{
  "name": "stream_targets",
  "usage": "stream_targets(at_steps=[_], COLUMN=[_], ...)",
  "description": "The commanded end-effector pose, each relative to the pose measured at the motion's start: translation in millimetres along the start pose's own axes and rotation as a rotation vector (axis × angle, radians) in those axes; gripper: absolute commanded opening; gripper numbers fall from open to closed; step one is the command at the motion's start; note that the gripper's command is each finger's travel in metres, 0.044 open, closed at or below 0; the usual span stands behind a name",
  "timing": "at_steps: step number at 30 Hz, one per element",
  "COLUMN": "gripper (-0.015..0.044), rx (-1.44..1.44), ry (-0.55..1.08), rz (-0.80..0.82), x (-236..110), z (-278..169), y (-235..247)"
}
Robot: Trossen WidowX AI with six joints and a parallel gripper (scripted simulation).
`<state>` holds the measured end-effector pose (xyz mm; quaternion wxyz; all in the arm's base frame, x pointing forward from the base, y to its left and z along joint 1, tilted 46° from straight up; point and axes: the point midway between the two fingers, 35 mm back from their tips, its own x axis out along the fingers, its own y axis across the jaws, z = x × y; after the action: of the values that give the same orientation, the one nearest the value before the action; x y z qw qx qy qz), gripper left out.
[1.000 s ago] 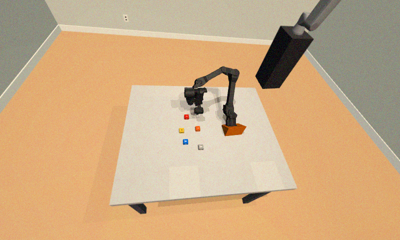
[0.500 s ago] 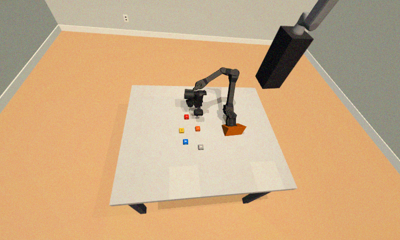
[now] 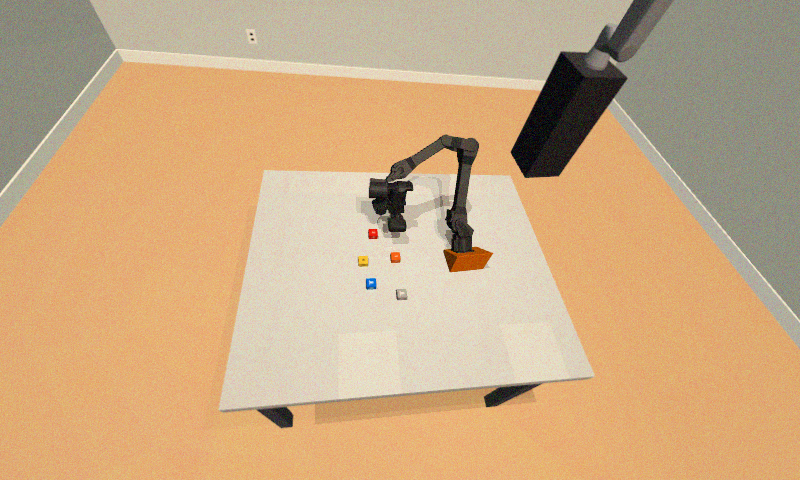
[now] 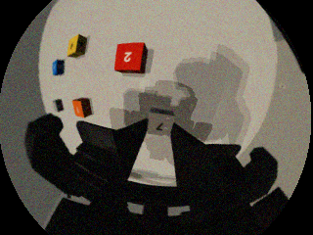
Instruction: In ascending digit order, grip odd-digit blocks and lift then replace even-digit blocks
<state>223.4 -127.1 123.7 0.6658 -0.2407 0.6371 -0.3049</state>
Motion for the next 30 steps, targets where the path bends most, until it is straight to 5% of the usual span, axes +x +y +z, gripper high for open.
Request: stream_targets(at_steps=[1, 14, 24, 30], gripper=[0.012, 0.012, 0.0382, 0.04], rx=[-0.002, -0.002, -0.002, -0.002], ry=[-0.001, -0.001, -0.001, -0.001], rz=[-0.003, -0.003, -0.003, 0.0], x=[0.0, 0.0, 0.0, -17.8], z=[0.1, 0.1, 0.1, 0.7], y=[-0.5, -0.5, -0.5, 0.1])
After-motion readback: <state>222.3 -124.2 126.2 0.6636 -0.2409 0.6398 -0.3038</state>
